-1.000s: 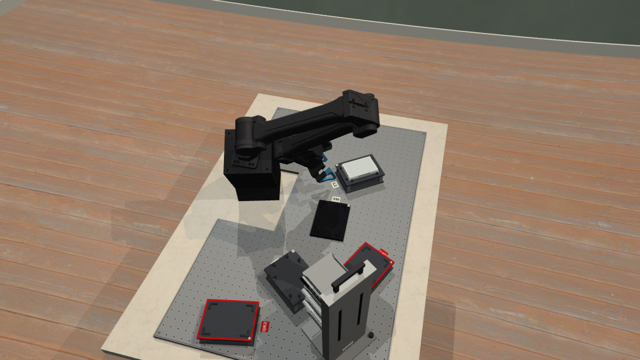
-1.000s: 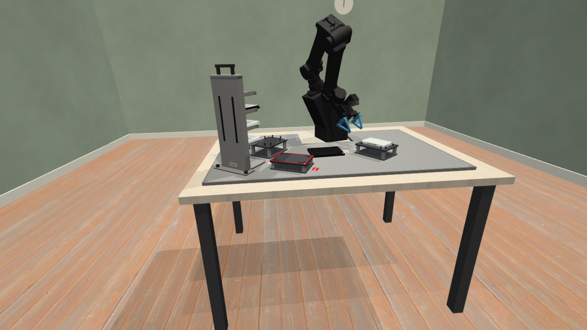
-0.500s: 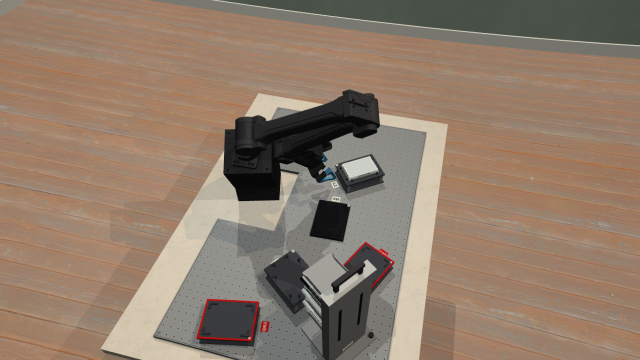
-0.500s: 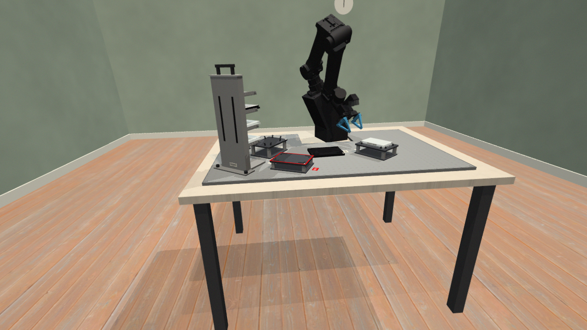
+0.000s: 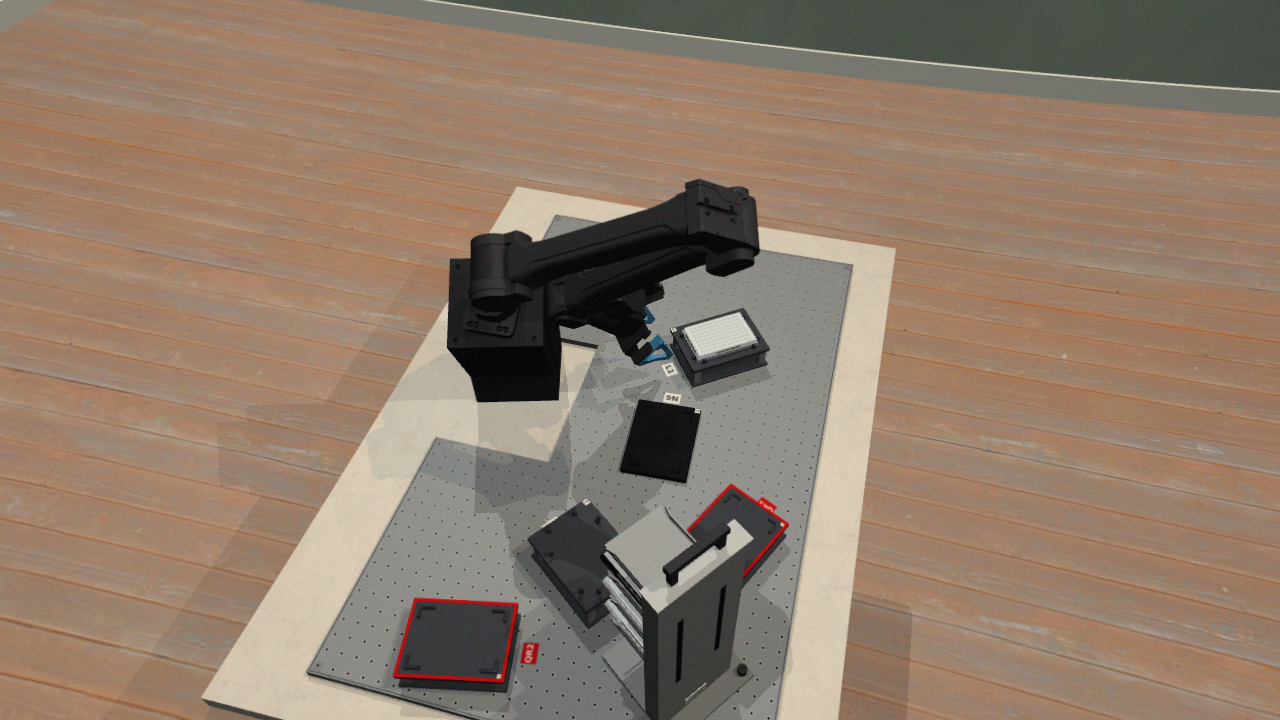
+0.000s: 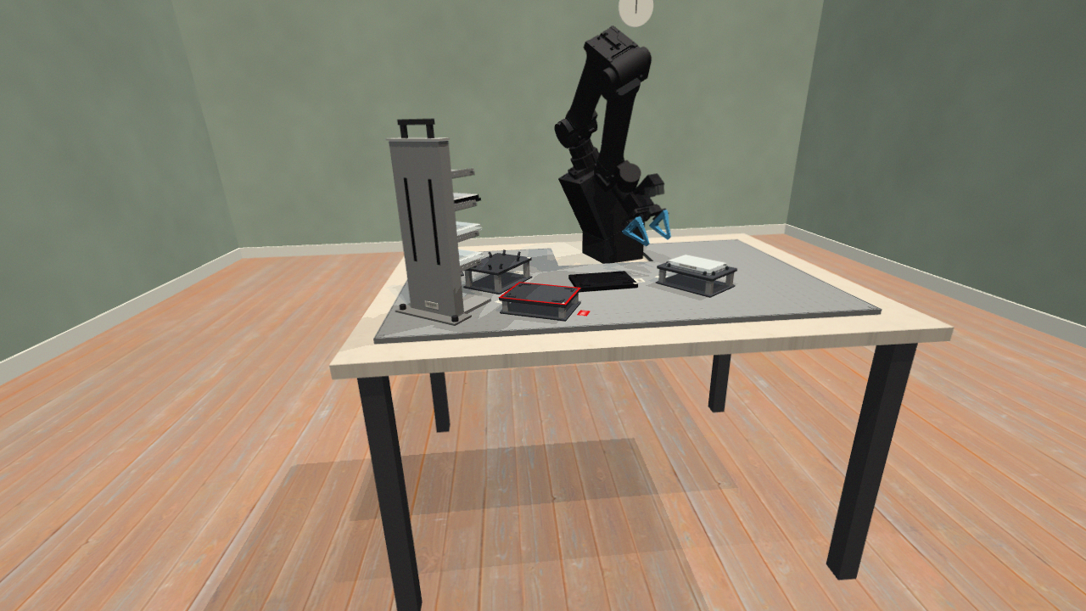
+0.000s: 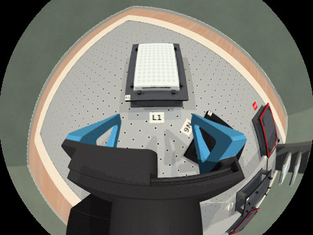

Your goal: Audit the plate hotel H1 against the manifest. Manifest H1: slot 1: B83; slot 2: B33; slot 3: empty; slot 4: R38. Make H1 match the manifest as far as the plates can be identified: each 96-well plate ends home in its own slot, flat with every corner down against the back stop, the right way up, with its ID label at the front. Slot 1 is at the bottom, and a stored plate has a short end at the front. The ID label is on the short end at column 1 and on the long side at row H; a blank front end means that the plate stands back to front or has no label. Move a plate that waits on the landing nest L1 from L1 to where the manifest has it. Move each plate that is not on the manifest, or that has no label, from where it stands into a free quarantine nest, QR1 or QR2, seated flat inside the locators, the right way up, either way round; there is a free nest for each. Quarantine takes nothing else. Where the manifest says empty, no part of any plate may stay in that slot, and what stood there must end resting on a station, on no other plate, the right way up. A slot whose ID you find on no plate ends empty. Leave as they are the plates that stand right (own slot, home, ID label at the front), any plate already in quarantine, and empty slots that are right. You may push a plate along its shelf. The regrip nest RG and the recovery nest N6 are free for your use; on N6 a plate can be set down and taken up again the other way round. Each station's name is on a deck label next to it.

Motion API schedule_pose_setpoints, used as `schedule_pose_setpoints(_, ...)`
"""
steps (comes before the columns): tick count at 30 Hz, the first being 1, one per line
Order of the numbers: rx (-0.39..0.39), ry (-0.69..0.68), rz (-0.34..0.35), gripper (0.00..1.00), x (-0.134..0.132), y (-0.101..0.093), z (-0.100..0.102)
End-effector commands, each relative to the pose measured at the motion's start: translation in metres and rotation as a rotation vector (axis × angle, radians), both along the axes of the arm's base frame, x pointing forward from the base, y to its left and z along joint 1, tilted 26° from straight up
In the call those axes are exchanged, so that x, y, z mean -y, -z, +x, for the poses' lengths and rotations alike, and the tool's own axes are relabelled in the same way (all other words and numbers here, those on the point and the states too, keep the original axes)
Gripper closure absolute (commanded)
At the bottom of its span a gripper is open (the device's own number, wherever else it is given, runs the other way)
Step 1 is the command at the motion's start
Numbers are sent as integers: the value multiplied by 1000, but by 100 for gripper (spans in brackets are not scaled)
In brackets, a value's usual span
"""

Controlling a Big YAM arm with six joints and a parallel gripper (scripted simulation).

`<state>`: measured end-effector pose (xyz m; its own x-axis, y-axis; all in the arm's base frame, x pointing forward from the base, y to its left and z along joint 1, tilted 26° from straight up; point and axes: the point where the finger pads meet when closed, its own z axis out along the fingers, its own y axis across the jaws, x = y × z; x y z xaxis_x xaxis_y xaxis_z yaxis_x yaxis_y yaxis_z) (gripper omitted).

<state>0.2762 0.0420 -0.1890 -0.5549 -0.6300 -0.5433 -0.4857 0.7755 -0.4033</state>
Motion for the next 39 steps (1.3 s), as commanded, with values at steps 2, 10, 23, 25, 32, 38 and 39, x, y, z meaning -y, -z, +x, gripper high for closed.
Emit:
schedule_pose_setpoints(2,-6,-8,-19,0,14,22,-2)
schedule_pose_setpoints(10,-6,-8,-19,0,14,22,-2)
schedule_pose_setpoints(23,-6,-8,-19,0,14,22,-2)
schedule_pose_setpoints(25,-6,-8,-19,0,14,22,-2)
schedule_pose_setpoints(32,-6,-8,-19,0,14,22,-2)
schedule_pose_setpoints(38,-3,-8,-18,0,13,20,-2)
schedule_pose_setpoints(39,-1,-8,-18,0,13,18,-2)
